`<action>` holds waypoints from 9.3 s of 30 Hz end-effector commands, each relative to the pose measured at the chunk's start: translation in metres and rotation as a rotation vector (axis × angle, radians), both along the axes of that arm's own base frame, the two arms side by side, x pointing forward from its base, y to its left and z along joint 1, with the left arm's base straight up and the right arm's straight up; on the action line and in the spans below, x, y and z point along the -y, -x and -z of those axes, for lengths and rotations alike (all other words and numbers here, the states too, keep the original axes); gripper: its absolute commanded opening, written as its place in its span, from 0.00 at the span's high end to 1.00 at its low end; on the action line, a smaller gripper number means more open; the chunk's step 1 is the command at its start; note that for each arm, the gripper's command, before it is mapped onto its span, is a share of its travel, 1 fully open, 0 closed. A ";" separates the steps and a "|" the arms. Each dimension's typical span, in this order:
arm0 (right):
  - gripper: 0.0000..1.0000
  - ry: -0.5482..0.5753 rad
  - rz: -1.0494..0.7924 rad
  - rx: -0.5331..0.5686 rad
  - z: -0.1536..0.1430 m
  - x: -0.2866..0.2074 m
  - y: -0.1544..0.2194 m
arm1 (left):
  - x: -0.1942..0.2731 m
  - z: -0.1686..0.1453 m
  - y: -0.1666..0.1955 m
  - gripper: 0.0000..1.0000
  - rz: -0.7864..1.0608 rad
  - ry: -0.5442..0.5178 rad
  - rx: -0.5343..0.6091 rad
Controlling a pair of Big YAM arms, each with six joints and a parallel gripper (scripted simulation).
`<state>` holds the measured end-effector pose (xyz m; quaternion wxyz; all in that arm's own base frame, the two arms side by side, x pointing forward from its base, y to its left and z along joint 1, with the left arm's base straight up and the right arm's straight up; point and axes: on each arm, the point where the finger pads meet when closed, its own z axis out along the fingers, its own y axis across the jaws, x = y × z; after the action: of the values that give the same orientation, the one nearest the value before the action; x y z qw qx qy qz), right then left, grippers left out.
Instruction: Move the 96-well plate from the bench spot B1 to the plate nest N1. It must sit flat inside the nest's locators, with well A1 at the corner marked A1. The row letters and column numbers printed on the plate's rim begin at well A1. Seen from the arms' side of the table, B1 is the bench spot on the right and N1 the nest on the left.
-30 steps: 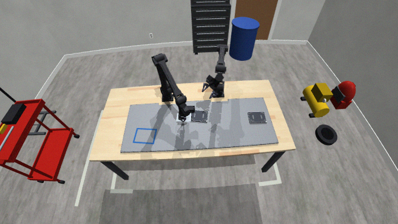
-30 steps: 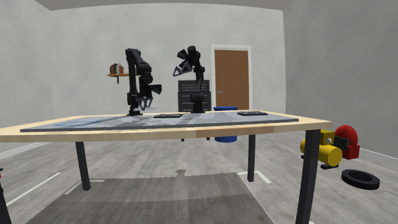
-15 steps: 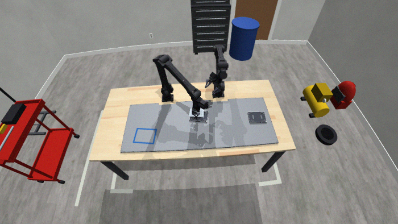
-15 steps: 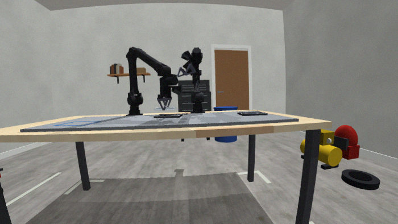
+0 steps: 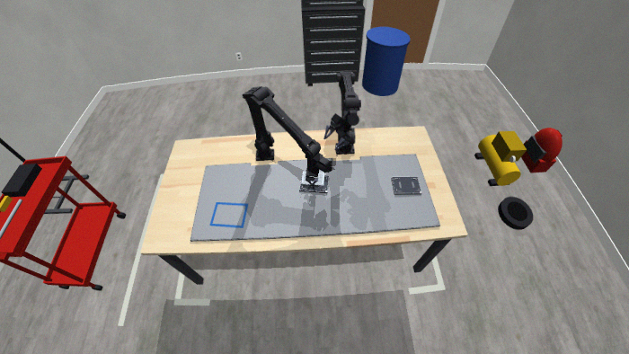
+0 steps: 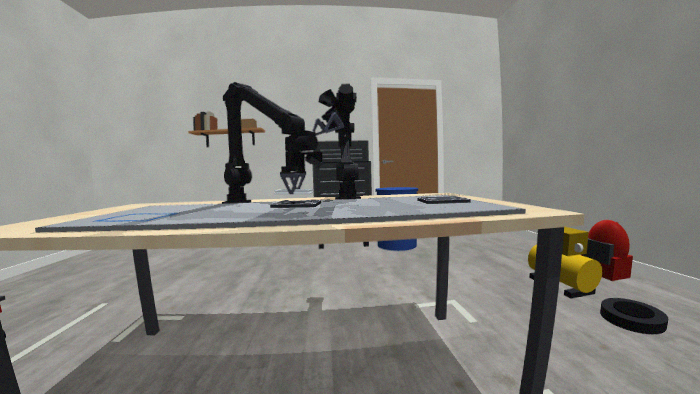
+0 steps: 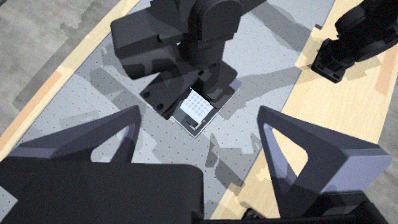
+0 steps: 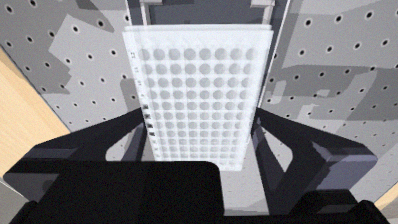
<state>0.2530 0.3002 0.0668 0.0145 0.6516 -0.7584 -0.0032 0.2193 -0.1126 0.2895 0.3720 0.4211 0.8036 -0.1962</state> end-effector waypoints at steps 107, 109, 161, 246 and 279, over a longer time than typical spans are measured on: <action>0.19 0.005 0.017 0.021 0.010 -0.021 -0.015 | 0.001 -0.013 -0.005 0.00 0.009 0.001 0.026; 0.19 0.005 0.017 0.021 0.010 -0.021 -0.015 | 0.001 -0.013 -0.005 0.00 0.009 0.001 0.026; 0.00 -0.074 0.024 0.062 -0.017 -0.035 -0.014 | 0.001 -0.013 -0.005 0.00 0.009 0.001 0.026; 0.00 -0.845 0.507 0.401 -0.256 0.072 0.066 | 0.096 0.205 -0.070 0.00 0.682 -0.861 -0.190; 0.00 -0.845 0.507 0.401 -0.256 0.072 0.066 | 0.093 0.252 -0.069 0.02 0.698 -0.866 -0.202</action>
<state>0.1847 0.2198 0.3026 -0.3754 0.3916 -0.8219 -0.1735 0.2815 -0.2001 0.0389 -0.0093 0.7490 0.6625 -0.0022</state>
